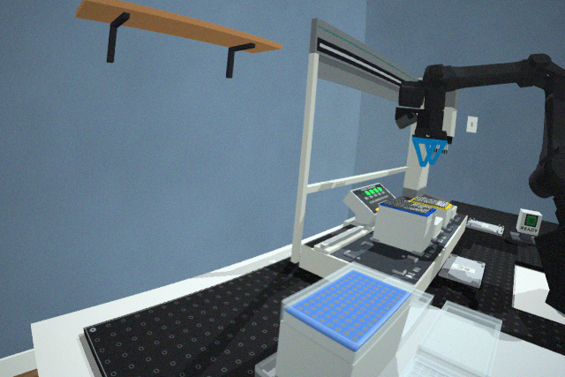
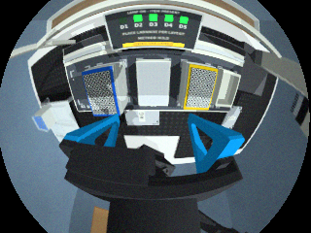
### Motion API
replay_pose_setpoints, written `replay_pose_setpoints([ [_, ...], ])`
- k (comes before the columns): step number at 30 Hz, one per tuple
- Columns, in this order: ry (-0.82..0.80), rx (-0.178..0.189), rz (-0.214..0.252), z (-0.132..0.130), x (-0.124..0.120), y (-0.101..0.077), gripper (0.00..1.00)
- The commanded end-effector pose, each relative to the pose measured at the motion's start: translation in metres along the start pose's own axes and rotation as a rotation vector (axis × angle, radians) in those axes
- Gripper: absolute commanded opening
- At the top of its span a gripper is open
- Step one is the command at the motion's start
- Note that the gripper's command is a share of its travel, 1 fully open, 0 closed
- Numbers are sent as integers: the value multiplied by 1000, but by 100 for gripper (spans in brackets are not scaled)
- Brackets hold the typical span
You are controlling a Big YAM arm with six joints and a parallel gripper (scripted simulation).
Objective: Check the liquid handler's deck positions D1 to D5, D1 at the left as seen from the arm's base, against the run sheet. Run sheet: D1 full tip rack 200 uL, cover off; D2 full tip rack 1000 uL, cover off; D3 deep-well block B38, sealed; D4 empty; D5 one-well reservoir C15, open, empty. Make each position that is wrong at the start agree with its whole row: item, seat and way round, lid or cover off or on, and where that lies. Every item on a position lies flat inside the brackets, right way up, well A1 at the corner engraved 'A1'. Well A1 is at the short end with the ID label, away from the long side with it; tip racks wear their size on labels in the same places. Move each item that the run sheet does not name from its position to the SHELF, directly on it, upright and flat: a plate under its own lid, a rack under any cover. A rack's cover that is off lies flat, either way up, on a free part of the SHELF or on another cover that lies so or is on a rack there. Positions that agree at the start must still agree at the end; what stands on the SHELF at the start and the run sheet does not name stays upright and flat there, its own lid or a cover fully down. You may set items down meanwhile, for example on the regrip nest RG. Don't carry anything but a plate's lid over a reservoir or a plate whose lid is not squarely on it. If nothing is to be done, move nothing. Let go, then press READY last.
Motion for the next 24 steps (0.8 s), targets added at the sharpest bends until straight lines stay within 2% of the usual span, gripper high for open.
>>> replay_pose_setpoints([
  [1,20,17,-26,0,10,-12,100],
  [4,20,17,-26,0,10,-12,100],
  [5,6,11,-17,-1,-7,-10,100],
  [19,5,9,-13,-7,-76,-9,100],
  [21,5,9,-13,-7,-76,-9,100],
  [24,5,9,-13,-9,-91,-9,100],
])
Point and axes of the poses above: the point where the finger pads meet when closed, its own y axis out along the fingers, its own z axis across the jaws, x = y × z, the point moved 1 cm from there along -y, back along the fingers, and after that the axes turned 6 degrees about y, right-handed, at the moved point
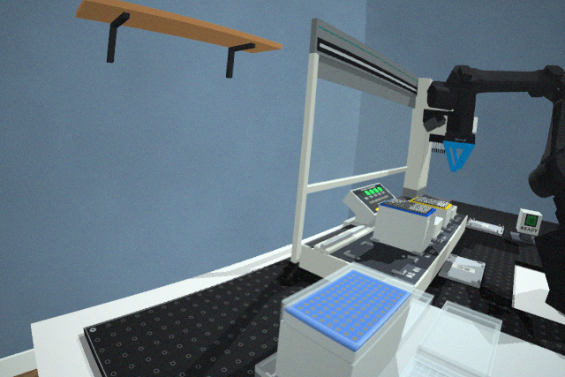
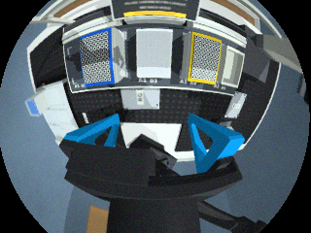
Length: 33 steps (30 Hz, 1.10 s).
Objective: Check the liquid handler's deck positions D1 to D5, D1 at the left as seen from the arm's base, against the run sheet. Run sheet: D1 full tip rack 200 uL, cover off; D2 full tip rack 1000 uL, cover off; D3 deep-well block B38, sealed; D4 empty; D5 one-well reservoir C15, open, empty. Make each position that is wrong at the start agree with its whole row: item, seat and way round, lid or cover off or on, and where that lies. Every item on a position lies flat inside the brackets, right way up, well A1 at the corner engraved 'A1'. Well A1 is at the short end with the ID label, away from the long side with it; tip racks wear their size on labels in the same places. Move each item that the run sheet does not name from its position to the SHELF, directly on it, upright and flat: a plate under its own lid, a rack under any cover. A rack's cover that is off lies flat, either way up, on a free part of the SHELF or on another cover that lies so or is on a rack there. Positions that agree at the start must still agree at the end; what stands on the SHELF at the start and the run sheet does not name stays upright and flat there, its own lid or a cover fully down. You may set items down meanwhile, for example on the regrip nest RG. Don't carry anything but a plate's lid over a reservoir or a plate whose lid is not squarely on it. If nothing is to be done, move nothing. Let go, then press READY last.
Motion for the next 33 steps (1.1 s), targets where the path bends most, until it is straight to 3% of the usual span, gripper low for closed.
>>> replay_pose_setpoints([
  [1,22,9,-12,-1,-14,-8,100],
  [15,11,-3,-3,-4,-75,-6,100],
  [17,21,9,-5,-6,-84,-7,100],
  [21,32,22,-13,-2,-75,-16,100],
  [23,51,-5,-1,-19,-82,-5,100],
  [33,41,10,-7,-59,-74,-11,100],
])
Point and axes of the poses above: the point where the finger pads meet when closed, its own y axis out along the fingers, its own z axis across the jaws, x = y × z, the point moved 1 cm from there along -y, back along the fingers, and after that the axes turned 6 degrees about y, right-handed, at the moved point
